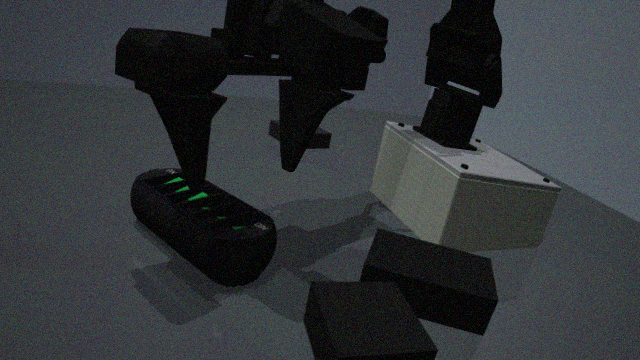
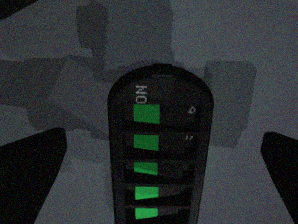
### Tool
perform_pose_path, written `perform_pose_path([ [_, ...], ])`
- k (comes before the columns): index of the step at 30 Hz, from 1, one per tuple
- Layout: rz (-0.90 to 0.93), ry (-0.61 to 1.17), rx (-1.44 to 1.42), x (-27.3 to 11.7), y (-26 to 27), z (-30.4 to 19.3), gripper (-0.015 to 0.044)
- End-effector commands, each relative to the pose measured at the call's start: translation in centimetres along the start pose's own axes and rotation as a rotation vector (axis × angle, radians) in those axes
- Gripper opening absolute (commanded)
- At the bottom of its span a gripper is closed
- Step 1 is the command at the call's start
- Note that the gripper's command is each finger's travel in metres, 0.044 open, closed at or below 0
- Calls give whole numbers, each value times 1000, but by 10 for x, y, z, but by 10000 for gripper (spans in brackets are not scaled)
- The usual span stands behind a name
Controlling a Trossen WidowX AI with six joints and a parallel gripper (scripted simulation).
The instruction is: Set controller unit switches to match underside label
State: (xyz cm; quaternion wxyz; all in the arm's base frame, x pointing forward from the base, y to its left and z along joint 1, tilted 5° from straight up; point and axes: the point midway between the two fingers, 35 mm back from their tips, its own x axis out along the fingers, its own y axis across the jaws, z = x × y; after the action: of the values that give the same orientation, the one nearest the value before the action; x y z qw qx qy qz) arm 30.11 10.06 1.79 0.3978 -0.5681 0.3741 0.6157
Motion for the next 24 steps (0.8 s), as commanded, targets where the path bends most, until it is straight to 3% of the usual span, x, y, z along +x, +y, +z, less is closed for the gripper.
perform_pose_path([
  [1, 6, 4, 3, 8, -1, 0, 440],
  [24, 6, 3, 3, 46, 0, 0, 440],
])
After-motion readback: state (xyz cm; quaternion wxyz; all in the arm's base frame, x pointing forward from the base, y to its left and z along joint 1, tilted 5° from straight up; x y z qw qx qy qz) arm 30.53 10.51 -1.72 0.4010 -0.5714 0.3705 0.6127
